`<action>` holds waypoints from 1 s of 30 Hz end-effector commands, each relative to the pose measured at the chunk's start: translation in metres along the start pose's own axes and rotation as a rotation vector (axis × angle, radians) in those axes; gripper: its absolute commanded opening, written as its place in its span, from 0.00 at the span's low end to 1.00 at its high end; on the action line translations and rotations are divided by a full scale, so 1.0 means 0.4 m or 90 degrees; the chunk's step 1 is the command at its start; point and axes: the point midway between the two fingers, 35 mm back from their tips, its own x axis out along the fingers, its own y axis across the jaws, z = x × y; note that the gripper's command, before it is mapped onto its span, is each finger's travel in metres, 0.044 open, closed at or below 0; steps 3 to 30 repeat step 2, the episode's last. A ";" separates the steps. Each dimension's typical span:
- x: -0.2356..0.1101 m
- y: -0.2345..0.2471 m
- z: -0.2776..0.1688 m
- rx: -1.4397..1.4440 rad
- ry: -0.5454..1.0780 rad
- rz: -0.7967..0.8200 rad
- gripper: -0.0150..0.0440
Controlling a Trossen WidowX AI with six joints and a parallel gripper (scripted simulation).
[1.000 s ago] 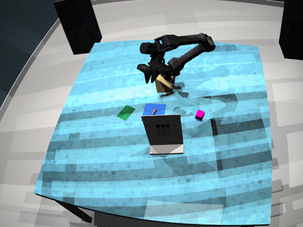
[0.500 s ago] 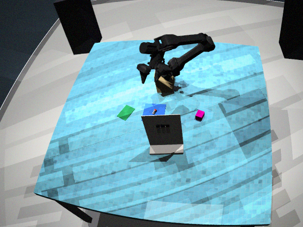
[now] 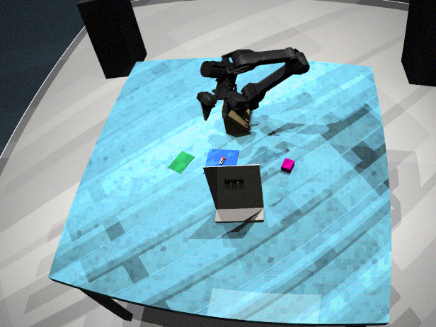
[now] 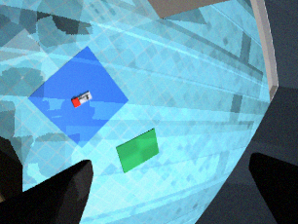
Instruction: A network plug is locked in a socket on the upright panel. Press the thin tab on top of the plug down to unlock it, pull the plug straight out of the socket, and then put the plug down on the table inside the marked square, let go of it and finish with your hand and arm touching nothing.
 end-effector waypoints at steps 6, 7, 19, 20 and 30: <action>0.000 0.001 -0.001 -0.001 0.001 0.001 1.00; 0.000 0.001 -0.001 -0.001 0.001 0.001 1.00; 0.000 0.001 -0.001 -0.001 0.001 0.001 1.00; 0.000 0.001 -0.001 -0.001 0.001 0.001 1.00; 0.000 0.001 -0.001 -0.001 0.001 0.001 1.00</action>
